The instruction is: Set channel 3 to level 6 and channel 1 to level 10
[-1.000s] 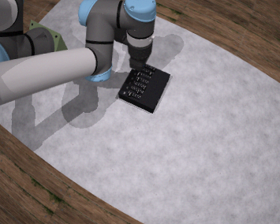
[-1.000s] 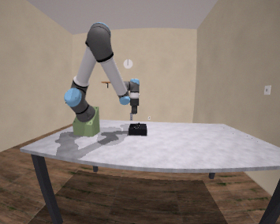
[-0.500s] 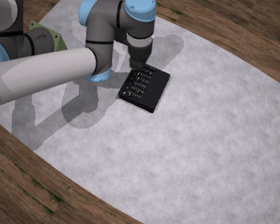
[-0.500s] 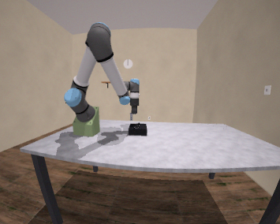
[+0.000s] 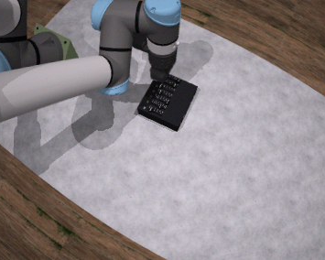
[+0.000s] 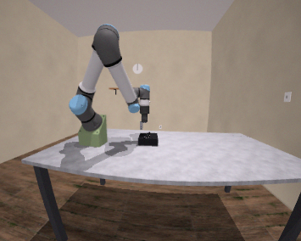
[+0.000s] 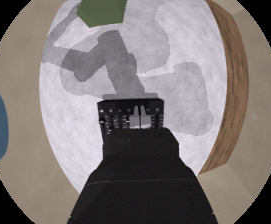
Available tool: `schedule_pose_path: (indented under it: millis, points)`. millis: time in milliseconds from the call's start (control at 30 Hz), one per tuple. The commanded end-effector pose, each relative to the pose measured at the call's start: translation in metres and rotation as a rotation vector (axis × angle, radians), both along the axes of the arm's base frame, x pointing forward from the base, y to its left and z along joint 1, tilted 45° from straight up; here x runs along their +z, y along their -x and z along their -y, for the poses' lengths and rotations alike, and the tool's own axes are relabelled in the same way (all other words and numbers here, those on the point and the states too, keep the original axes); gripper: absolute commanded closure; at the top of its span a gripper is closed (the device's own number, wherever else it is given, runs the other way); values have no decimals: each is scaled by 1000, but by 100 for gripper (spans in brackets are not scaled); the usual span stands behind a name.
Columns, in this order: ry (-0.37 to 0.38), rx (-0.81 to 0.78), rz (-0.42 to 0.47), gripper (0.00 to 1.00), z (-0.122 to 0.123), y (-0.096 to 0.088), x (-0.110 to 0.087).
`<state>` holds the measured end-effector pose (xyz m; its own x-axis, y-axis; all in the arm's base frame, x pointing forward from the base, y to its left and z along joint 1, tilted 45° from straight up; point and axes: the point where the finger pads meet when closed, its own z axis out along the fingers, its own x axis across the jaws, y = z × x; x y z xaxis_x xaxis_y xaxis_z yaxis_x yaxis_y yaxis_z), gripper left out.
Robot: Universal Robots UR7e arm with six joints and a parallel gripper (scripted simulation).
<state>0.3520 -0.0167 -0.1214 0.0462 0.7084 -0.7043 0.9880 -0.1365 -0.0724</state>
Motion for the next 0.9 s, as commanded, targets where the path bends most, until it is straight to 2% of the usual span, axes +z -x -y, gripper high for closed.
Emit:
schedule_pose_path:
  millis: [0, 867]
  points:
    - [1, -2, -1, 100, 2, 1, -1]
    - [1, -2, -1, 100, 13, 3, -12]
